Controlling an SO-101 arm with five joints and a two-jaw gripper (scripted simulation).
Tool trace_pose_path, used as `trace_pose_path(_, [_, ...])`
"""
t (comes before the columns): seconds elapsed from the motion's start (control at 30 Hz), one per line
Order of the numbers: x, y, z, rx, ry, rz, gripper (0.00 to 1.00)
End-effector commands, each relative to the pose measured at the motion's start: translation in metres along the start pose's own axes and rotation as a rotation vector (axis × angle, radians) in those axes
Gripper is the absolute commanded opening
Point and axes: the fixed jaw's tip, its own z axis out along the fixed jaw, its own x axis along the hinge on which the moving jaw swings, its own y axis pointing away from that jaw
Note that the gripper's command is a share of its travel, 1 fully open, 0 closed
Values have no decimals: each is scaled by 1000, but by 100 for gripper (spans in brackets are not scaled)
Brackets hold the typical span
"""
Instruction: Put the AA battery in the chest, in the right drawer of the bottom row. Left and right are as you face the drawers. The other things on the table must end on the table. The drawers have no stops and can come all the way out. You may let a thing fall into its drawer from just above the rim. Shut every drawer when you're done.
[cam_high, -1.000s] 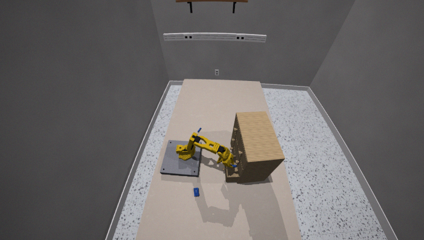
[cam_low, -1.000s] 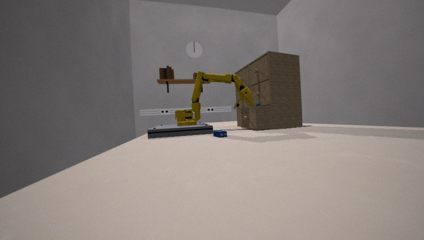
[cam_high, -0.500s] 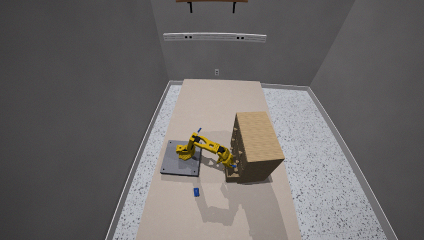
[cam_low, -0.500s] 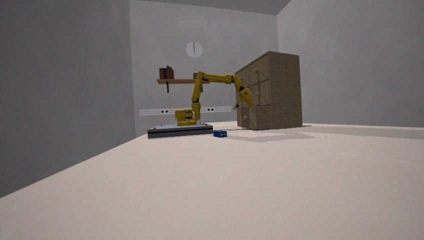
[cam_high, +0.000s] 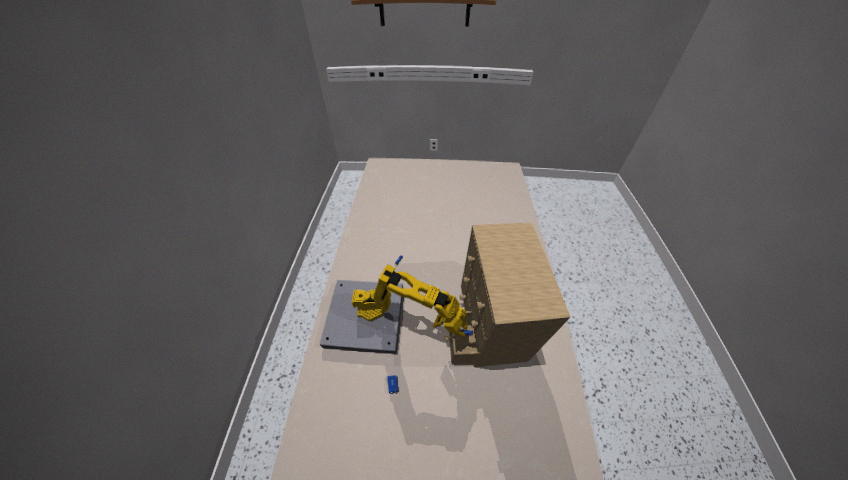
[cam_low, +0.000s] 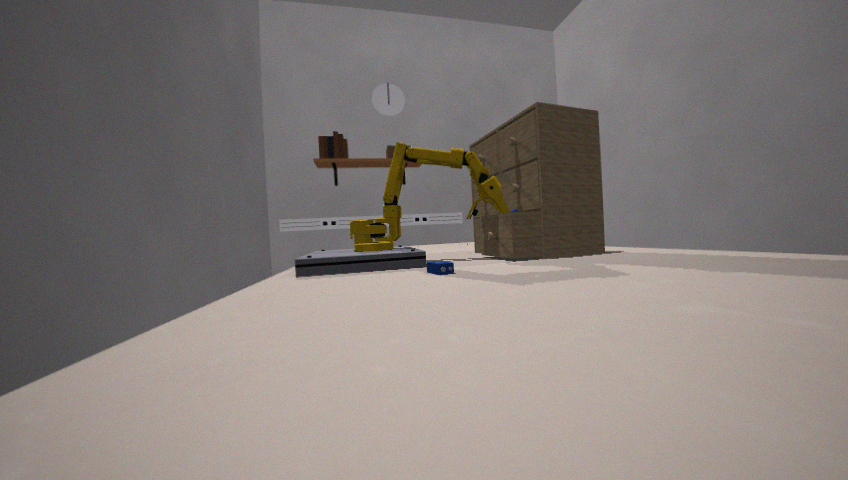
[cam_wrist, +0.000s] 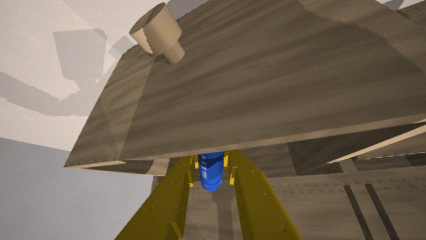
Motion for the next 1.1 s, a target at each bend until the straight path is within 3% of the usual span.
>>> trace_pose_path(0.0, [0, 2, -3, -3, 7, 1, 0])
trace_pose_path(1.07, [2, 3, -5, -5, 7, 4, 0])
